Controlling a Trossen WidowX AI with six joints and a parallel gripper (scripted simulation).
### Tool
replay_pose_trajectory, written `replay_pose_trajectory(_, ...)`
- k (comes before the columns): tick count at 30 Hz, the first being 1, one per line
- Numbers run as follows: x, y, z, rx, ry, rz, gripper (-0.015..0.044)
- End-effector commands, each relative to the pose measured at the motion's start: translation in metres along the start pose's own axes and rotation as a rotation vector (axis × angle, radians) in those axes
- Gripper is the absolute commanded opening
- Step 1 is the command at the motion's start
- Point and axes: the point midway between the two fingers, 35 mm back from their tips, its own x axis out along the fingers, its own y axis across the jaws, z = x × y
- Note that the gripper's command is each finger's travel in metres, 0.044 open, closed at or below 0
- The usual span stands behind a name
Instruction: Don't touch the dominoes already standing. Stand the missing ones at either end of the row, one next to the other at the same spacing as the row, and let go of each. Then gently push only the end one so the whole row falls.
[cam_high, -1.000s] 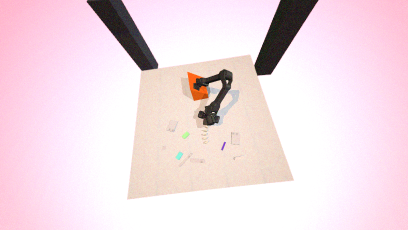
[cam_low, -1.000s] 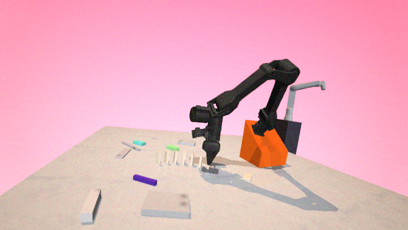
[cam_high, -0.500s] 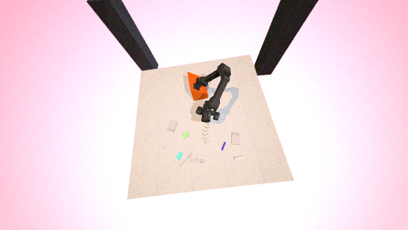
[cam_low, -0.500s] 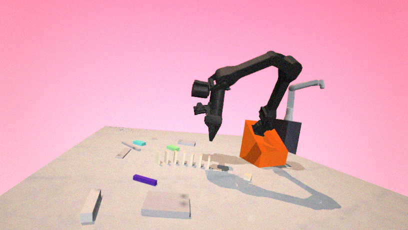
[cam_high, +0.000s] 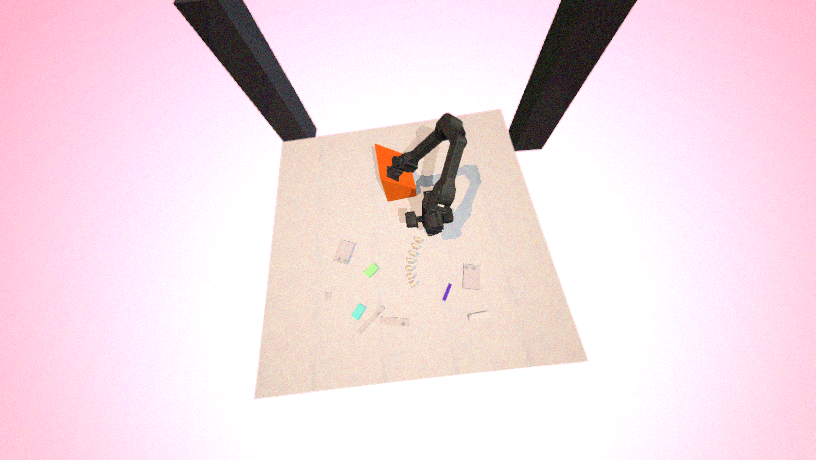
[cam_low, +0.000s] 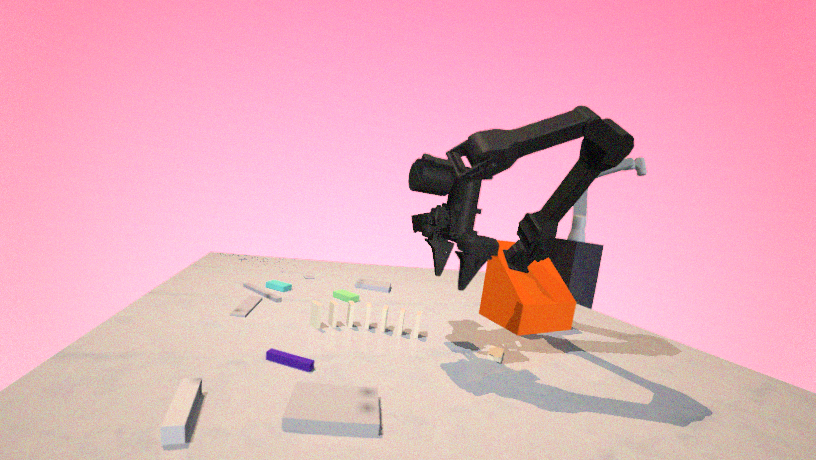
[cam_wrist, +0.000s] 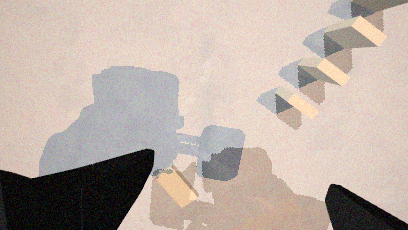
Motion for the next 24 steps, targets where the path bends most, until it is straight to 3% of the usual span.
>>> replay_pose_trajectory(1,0.027,0.042,-0.043,-0.439,0.006,0.006,0.0440)
replay_pose_trajectory(6,0.045,0.069,-0.083,-0.806,-0.003,0.042,0.0440)
replay_pose_trajectory(16,0.046,0.067,-0.085,-0.806,-0.003,0.042,0.0440)
replay_pose_trajectory(24,0.100,0.069,-0.085,-0.806,-0.002,0.043,0.0440)
